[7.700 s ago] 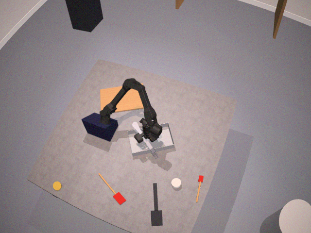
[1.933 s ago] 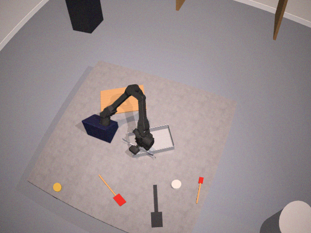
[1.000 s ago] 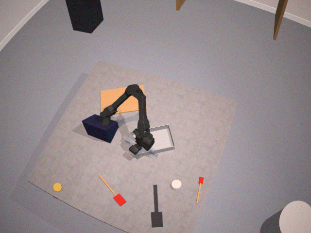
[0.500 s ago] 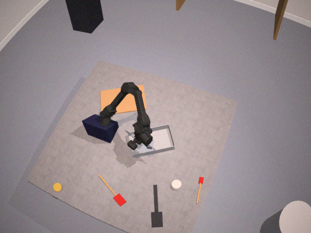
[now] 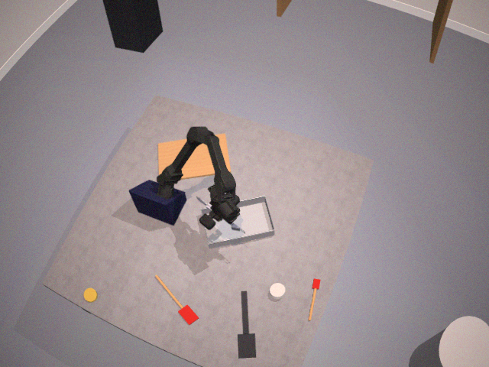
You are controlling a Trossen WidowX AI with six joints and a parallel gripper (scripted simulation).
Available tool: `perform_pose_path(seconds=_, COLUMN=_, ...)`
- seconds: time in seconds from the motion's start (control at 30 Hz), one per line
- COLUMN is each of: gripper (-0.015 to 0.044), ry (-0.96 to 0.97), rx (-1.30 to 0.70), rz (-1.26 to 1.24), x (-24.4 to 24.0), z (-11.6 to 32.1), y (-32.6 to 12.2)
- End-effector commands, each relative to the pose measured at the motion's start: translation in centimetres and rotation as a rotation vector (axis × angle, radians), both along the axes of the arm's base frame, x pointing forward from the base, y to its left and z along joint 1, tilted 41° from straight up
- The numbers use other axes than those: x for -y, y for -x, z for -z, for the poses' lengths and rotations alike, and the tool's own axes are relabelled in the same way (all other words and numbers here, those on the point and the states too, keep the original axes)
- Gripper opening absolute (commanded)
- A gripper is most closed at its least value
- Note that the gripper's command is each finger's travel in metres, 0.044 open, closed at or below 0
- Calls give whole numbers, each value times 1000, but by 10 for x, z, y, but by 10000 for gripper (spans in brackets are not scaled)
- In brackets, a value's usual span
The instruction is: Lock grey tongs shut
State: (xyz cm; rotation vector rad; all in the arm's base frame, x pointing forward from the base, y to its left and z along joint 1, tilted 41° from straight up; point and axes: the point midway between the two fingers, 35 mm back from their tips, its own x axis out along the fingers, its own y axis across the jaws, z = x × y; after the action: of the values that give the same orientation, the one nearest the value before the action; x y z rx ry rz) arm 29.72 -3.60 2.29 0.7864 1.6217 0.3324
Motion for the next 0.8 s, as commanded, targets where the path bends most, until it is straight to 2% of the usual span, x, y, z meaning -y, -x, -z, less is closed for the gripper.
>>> perform_pose_path(seconds=0.0, gripper=-150, ry=7, rx=-25, rz=35, x=-8, z=-10, y=-1)
perform_pose_path(seconds=0.77, gripper=-150, ry=41, rx=-307, rz=387, x=-95, z=-88, y=16)
